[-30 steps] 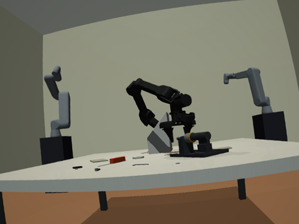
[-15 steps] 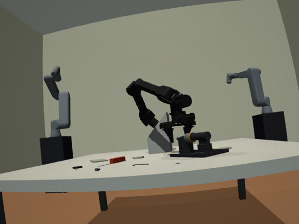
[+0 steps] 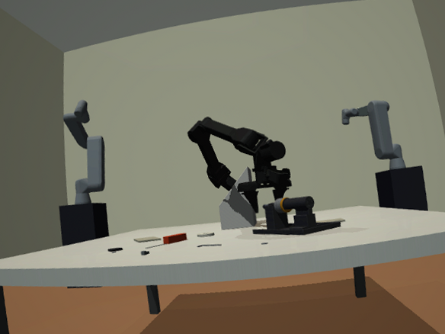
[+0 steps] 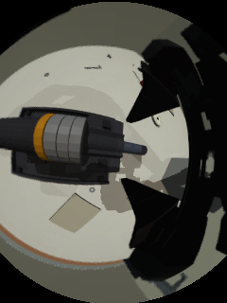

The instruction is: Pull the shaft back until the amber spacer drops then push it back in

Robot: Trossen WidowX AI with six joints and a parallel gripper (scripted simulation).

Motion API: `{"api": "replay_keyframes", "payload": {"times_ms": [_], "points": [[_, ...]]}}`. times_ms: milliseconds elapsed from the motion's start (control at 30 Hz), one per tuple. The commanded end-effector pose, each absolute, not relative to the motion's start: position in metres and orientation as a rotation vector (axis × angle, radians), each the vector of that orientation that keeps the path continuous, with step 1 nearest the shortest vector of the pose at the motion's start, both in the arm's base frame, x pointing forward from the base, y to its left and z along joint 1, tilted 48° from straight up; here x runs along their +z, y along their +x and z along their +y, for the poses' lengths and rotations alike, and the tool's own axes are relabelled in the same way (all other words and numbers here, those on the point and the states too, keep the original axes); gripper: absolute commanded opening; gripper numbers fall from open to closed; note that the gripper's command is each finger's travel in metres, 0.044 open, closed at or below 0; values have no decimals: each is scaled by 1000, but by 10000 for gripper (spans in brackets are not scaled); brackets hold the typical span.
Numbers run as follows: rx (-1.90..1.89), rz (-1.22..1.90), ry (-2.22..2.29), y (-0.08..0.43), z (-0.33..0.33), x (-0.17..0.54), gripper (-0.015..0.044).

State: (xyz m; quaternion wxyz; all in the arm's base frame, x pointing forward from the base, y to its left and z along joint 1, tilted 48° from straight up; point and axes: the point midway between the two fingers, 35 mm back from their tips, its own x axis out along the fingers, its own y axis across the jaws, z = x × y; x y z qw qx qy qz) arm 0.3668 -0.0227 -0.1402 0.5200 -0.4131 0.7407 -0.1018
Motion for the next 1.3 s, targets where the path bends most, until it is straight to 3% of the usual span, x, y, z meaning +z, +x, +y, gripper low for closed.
{"api": "replay_keyframes", "payload": {"times_ms": [0,900,1267], "points": [[-245,1776,-998,367,-24,-140,440],[-246,1776,-999,364,-37,-153,440],[-245,1775,-991,365,-36,-152,151]]}}
